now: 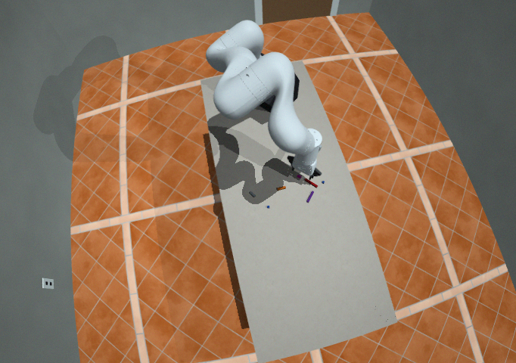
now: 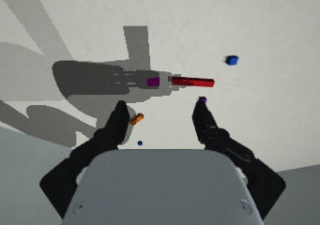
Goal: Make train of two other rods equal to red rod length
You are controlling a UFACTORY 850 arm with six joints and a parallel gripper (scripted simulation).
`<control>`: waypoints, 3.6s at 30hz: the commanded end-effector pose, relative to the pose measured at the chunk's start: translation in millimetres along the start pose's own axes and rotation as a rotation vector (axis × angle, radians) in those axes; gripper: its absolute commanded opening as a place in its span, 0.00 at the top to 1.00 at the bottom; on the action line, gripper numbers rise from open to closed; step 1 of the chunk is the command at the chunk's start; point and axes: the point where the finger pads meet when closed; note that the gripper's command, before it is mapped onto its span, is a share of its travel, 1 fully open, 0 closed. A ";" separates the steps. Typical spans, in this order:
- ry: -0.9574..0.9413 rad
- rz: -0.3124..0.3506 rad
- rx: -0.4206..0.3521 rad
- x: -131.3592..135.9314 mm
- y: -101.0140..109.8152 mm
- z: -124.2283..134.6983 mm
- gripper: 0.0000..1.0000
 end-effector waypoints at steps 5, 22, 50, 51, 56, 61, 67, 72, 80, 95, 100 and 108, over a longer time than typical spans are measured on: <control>0.114 0.001 0.001 -4.4 -0.1 11.5 0.00; 0.599 0.003 0.005 -29.0 -1.8 58.4 0.00; 1.433 0.002 -0.002 -86.0 -1.6 136.6 0.00; 1.462 0.001 -0.002 -88.3 -1.5 139.3 0.00; 1.526 0.000 -0.003 -93.5 -1.3 145.0 0.00; 1.557 0.000 -0.004 -96.1 -1.1 147.8 0.00; 1.557 0.000 -0.004 -96.1 -1.1 147.9 0.00; 1.557 0.000 -0.004 -96.1 -1.1 147.9 0.00; 1.557 0.000 -0.004 -96.1 -1.1 147.9 0.00; 1.557 0.000 -0.004 -96.1 -1.1 147.9 0.00; 1.557 0.000 -0.004 -96.1 -1.1 147.9 0.00; 1.557 0.000 -0.004 -96.1 -1.1 147.9 0.00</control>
Point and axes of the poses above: the point where the finger pads meet when closed, its own y axis back along the fingers, its own x axis across the jaws, z = x × y, and after that the axes turned 13 degrees about y, right-handed
